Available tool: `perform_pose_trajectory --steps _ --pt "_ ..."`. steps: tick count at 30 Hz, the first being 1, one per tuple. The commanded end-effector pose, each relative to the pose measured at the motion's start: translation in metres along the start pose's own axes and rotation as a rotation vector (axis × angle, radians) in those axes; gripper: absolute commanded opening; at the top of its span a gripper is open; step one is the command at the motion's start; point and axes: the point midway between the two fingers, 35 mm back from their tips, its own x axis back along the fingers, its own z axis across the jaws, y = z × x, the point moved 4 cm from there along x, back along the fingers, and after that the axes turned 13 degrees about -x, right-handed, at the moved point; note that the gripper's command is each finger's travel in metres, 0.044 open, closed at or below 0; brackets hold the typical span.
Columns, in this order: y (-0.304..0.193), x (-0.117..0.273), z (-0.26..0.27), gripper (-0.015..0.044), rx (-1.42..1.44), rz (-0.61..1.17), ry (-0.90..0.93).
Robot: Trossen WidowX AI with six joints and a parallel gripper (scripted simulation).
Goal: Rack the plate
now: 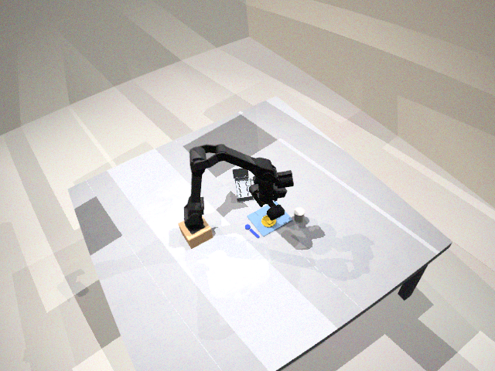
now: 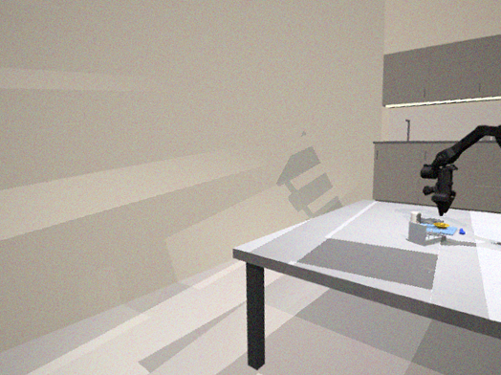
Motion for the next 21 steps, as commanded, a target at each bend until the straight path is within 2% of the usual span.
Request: perform_pose_trajectory --steps 1,21 --pt "0.002 -0.004 0.0 0.04 -0.003 -0.018 -0.006" --pt "0.004 -0.036 -0.002 0.04 -0.003 -0.018 -0.006"
